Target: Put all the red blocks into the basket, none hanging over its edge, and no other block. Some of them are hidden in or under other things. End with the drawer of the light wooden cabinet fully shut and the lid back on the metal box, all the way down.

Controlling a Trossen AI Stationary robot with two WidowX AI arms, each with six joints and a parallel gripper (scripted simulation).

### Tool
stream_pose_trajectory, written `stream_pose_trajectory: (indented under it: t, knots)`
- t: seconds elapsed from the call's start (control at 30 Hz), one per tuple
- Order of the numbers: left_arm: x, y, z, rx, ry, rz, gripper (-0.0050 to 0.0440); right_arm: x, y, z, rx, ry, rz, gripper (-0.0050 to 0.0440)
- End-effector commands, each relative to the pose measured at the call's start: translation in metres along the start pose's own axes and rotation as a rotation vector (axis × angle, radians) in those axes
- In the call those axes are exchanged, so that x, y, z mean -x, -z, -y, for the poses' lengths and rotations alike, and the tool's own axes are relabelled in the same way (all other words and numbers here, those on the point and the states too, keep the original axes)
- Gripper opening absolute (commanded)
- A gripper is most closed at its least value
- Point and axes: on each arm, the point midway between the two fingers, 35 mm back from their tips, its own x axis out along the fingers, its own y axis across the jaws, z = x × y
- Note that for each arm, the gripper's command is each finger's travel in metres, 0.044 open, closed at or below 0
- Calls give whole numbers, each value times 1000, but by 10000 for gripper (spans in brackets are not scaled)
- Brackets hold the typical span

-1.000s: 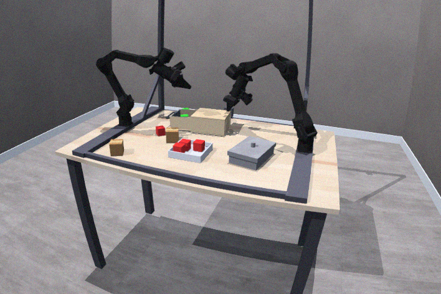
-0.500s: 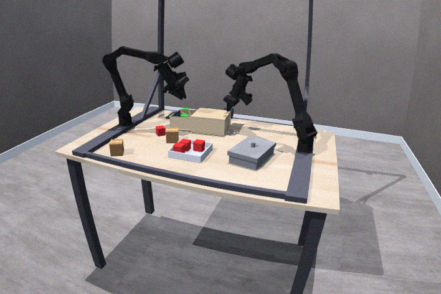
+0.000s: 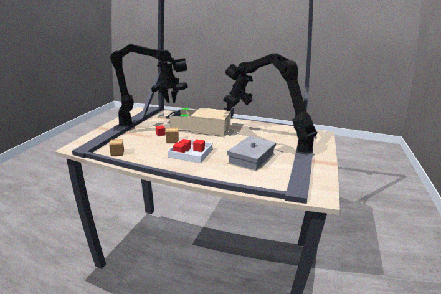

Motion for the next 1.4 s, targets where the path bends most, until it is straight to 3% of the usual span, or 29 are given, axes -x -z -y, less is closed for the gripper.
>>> stream_pose_trajectory:
  t: [0.0, 0.2, 1.37]
  knots:
    - [-40, -28, 11, -17, 53, 119, -50, 7, -5, -13, 129, -77, -48, 144]
    - [-40, -28, 11, -17, 53, 119, -50, 4, 1, -9, 52, -36, -27, 144]
    - [-40, -28, 11, -17, 53, 119, -50, -48, -1, -13, 80, -53, -20, 144]
